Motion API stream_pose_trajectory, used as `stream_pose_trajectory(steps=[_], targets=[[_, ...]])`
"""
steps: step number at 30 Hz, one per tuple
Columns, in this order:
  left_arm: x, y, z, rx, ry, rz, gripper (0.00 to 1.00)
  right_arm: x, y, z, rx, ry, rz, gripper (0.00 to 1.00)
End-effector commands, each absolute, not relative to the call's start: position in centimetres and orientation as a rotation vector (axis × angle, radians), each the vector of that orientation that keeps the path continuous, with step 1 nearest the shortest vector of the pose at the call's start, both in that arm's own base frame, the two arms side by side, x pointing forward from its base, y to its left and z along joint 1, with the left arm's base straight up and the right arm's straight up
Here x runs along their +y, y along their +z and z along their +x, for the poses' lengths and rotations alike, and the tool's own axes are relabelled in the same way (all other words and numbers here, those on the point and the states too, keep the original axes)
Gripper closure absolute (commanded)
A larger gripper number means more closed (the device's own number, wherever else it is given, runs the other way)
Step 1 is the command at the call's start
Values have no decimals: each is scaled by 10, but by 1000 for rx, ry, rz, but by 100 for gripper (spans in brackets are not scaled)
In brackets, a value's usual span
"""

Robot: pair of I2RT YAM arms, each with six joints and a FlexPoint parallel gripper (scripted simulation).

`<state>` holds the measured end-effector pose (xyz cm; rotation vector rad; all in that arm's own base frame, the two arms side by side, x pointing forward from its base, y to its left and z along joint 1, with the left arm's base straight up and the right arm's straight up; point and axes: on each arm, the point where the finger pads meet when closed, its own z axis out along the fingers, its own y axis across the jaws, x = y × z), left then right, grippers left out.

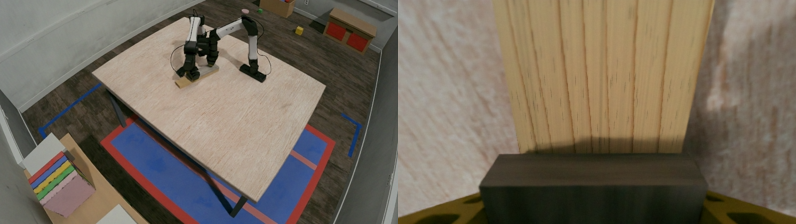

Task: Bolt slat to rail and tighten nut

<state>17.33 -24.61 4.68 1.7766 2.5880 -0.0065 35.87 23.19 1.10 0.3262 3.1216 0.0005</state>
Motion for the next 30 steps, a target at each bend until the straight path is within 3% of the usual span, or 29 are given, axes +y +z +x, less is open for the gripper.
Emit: stream_pose_trajectory(steps=[1, 30], targets=[[-251, 48, 175, 2372, -4, 2061, 86, 233, 18, 363, 3103, 22, 329, 33], [-251, 48, 174, 1096, -4, 2948, 86, 233, 18, 363, 3103, 22, 329, 33]])
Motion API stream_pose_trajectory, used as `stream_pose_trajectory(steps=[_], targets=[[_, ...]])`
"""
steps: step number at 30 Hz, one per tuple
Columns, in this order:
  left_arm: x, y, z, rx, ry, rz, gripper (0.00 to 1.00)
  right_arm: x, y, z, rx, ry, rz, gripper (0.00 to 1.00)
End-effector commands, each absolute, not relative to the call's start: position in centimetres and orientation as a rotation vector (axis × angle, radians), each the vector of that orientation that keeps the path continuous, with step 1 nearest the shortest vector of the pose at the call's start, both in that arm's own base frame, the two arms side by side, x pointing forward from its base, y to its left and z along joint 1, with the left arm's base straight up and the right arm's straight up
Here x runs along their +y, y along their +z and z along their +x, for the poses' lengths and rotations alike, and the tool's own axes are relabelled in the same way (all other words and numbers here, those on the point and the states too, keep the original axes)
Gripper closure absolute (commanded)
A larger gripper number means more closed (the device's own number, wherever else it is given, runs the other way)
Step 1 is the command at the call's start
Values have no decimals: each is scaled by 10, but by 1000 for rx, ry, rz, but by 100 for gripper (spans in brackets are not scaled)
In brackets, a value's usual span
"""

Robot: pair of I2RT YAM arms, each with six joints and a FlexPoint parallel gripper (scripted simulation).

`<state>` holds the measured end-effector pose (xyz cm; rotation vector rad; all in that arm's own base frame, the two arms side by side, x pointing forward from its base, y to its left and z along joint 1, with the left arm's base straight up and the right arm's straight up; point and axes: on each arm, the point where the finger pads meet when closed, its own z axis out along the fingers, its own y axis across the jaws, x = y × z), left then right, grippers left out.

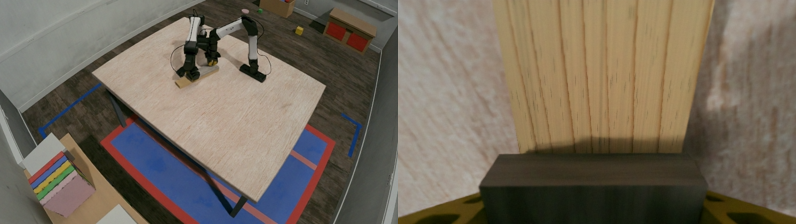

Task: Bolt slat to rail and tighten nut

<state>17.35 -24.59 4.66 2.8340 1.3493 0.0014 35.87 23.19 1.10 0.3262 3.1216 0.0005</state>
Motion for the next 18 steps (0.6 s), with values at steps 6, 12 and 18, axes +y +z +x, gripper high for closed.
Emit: stream_pose_trajectory(steps=[6, 12, 18], targets=[[-251, 48, 174, 735, -4, 3059, 86, 233, 18, 363, 3103, 22, 329, 33], [-250, 48, 175, 492, -5, 3108, 86, 233, 18, 363, 3103, 22, 329, 33], [-250, 48, 175, 399, -5, 3122, 86, 233, 18, 363, 3103, 22, 329, 33]])
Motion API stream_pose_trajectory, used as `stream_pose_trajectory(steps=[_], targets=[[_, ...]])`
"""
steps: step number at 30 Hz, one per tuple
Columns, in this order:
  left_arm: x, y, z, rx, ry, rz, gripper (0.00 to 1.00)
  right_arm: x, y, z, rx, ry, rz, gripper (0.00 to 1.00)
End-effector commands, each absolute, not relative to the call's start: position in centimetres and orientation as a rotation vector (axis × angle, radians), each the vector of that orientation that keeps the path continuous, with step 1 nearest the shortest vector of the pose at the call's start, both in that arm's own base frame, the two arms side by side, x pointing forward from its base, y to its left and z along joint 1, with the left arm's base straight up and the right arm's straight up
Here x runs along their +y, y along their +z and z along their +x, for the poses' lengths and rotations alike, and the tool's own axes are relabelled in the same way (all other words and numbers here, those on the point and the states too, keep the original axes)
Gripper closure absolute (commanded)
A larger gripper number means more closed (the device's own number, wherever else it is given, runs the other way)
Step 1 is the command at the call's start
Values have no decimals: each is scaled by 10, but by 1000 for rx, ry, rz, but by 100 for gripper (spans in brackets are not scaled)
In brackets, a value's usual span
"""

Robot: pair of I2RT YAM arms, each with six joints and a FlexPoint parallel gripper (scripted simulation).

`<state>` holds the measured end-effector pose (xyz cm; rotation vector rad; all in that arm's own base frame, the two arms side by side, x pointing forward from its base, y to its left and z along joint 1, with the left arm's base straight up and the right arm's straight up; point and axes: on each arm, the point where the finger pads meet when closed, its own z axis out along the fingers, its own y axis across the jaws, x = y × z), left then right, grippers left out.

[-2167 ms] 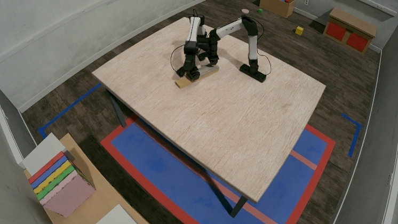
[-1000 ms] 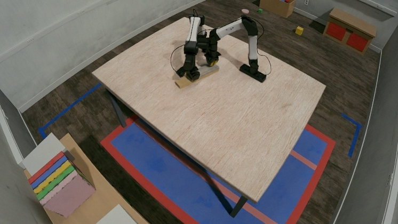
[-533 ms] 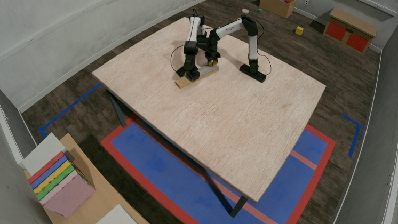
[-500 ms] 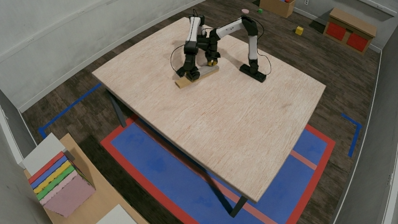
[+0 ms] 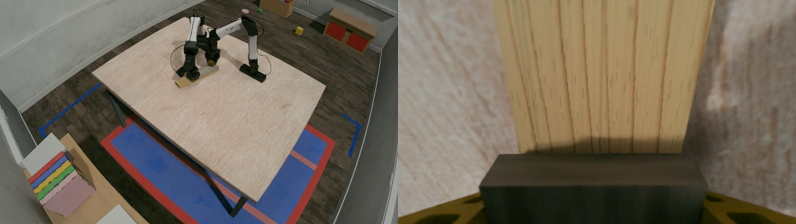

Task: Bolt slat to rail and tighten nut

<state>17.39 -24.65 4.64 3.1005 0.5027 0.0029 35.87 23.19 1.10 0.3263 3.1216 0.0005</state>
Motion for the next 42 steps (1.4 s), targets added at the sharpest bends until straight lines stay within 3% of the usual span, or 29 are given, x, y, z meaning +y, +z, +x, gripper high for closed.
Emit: stream_pose_trajectory(steps=[1, 29, 31, 42], targets=[[-250, 48, 175, 399, -5, 3122, 86, 233, 18, 363, 3103, 22, 329, 33], [-250, 49, 175, 409, 3, 3111, 86, 233, 18, 363, 3103, 22, 329, 33], [-249, 50, 175, 415, 11, 3100, 64, 233, 18, 363, 3103, 22, 329, 33], [-249, 50, 175, 415, 11, 3100, 64, 233, 18, 362, 3105, 20, 329, 33]])
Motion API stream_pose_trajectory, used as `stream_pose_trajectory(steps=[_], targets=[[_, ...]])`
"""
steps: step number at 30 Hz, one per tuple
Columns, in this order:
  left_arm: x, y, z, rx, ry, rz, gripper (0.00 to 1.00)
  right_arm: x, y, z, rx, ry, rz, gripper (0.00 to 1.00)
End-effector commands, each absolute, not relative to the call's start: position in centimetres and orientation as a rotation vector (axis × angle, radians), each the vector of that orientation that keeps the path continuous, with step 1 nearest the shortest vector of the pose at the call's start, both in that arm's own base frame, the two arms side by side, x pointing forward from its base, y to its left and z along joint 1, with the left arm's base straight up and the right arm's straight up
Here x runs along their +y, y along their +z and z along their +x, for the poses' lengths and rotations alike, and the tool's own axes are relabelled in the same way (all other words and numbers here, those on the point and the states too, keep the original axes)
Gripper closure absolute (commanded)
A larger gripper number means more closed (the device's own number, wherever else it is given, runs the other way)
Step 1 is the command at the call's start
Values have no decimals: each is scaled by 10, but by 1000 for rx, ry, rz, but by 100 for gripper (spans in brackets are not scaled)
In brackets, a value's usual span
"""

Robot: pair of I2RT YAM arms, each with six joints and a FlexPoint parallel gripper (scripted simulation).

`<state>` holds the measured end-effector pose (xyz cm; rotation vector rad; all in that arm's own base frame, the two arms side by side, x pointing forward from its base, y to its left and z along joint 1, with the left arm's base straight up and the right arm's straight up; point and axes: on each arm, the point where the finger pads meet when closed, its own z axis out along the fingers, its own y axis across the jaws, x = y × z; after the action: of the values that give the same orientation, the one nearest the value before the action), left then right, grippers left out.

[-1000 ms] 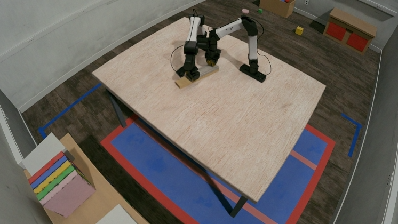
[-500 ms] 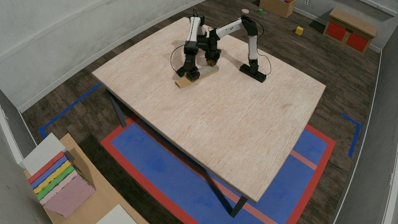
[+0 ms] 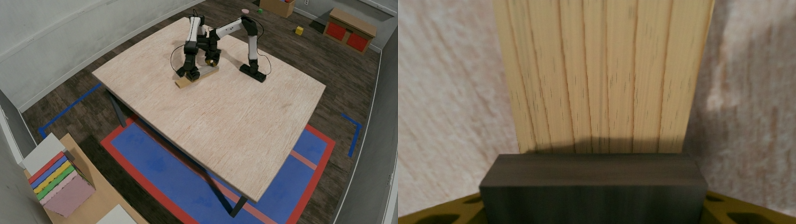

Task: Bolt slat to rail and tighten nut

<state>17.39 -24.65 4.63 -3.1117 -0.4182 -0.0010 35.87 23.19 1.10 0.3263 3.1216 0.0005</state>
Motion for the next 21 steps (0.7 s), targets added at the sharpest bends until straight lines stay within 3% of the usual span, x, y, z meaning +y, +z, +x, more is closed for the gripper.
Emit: stream_pose_trajectory(steps=[1, 11, 21], targets=[[-249, 50, 175, -419, -11, -3127, 64, 233, 18, 362, 3105, 20, 329, 33], [-249, 50, 175, -452, -11, -3123, 64, 233, 18, 362, 3105, 20, 328, 33], [-250, 56, 177, -1367, -19, -2851, 64, 233, 18, 362, 3105, 20, 328, 33]])
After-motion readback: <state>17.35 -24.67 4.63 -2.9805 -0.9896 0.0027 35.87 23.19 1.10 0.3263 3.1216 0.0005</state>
